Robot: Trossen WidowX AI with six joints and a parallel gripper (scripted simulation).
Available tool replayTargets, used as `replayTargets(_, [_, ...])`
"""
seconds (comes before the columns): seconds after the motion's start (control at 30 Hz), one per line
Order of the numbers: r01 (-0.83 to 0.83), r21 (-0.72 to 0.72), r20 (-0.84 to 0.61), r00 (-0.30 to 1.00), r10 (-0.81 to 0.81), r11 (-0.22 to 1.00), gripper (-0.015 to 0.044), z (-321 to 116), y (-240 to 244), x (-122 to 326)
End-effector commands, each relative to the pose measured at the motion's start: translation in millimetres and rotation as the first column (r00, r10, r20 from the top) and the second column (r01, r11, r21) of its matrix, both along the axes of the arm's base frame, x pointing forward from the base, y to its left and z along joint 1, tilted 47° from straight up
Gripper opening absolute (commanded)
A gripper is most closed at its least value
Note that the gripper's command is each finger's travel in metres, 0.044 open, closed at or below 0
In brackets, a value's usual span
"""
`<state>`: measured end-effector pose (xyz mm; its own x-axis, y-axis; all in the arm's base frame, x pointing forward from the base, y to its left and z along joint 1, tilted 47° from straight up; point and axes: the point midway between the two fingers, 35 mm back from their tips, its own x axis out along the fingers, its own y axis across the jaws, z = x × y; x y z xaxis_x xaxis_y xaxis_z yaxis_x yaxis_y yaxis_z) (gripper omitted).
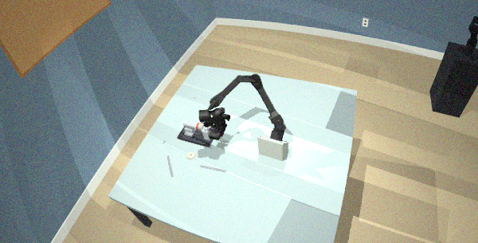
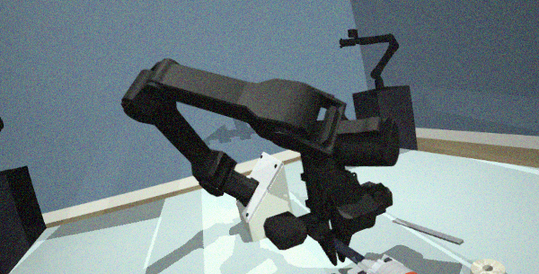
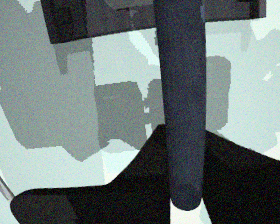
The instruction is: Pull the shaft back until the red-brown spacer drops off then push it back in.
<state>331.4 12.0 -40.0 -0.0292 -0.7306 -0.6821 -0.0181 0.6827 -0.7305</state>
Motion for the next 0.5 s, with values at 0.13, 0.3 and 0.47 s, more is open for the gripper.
replayTargets(0.13, [0.002,0.003,-0.004,1.0,-0.002,1.0,0.0,-0.6,0.4,-2.7])
replayTargets(0.3, [0.002,0.003,-0.004,1.0,-0.002,1.0,0.0,-0.6,0.4,-3.3])
replayTargets(0.47, [0.002,0.003,-0.004,1.0,-0.002,1.0,0.0,-0.5,0.4,-4.0])
